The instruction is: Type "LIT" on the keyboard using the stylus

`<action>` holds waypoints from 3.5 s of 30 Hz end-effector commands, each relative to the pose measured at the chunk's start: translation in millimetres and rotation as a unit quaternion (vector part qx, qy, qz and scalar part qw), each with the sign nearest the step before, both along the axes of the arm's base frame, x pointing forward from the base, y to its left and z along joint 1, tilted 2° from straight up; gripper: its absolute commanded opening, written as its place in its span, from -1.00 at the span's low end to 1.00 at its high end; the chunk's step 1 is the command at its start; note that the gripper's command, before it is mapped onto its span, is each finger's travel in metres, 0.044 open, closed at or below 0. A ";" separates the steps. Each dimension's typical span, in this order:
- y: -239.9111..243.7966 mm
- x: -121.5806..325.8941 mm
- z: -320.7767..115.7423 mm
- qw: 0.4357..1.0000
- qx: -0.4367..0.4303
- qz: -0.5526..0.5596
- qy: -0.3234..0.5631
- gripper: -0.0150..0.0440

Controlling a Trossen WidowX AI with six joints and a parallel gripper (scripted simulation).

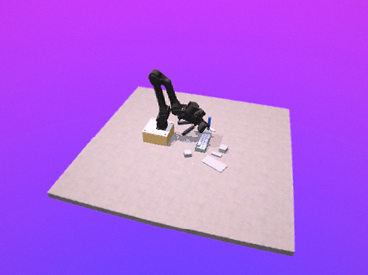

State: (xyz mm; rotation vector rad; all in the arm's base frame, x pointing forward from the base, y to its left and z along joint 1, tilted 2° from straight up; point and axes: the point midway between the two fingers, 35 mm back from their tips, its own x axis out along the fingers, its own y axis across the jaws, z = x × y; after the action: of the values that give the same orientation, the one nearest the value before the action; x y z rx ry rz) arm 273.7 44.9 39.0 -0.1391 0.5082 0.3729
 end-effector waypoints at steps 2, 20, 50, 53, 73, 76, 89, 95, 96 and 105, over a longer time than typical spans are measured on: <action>-12.4 -1.9 1.0 1.000 -0.007 0.004 0.001 -0.49; -55.3 -20.8 -1.3 1.000 -0.011 0.009 0.012 -0.49; -91.2 -47.2 1.8 1.000 0.006 -0.002 -0.017 -0.49; -91.3 -47.0 -4.0 1.000 0.006 -0.002 -0.017 -0.49; -89.6 -46.8 -14.5 1.000 0.006 -0.002 -0.017 -0.22; -89.6 -46.8 -16.2 1.000 0.006 -0.002 -0.017 -0.22; -89.6 -46.6 -21.8 1.000 0.006 -0.002 -0.017 -0.22; -89.6 -46.6 -23.3 1.000 0.006 -0.002 -0.017 -0.22; -89.6 -46.6 -23.6 1.000 0.006 -0.002 -0.017 -0.22; -89.7 -46.5 -26.9 1.000 0.006 -0.002 -0.017 -0.22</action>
State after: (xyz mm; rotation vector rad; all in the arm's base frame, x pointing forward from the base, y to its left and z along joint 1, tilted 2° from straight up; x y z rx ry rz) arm 227.6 -45.2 14.8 -0.1404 0.4683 0.3686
